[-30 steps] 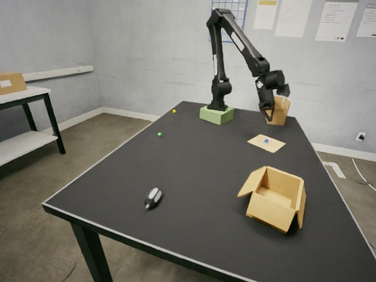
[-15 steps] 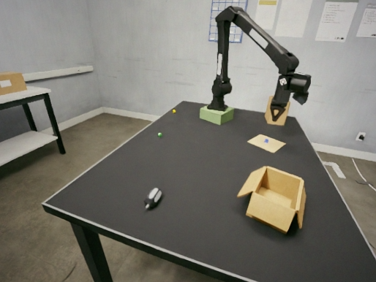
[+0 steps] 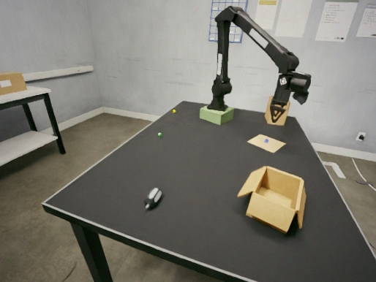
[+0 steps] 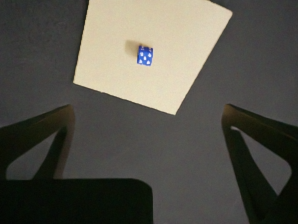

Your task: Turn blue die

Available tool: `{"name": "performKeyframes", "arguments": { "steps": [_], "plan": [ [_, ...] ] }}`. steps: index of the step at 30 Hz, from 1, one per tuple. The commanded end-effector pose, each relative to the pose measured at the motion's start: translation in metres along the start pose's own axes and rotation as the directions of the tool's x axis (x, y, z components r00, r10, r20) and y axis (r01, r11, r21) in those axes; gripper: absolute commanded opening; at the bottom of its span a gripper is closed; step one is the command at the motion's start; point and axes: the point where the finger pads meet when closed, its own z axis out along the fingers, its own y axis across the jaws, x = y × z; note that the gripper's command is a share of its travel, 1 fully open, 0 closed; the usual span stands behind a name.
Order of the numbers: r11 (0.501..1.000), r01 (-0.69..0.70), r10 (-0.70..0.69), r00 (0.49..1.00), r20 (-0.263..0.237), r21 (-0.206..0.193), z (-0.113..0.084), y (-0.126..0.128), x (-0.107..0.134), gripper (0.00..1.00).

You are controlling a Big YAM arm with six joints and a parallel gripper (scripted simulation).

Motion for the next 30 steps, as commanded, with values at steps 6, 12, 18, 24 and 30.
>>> {"name": "performKeyframes", "arguments": {
  "steps": [6,12,18,24,30],
  "plan": [
    [1.000,-0.009,0.008,0.999,0.052,0.021,-0.044,-0.007,-0.018,1.00],
    [1.000,-0.013,0.012,0.999,0.054,0.021,-0.068,-0.008,-0.017,1.00],
    [1.000,-0.002,0.002,1.000,0.019,0.004,-0.066,-0.004,-0.016,1.00],
    [1.000,-0.010,0.009,0.999,0.045,0.017,-0.084,-0.007,-0.016,1.00],
    [1.000,-0.006,0.006,1.000,0.009,-0.001,-0.070,-0.001,-0.006,1.00]
  ]
}}
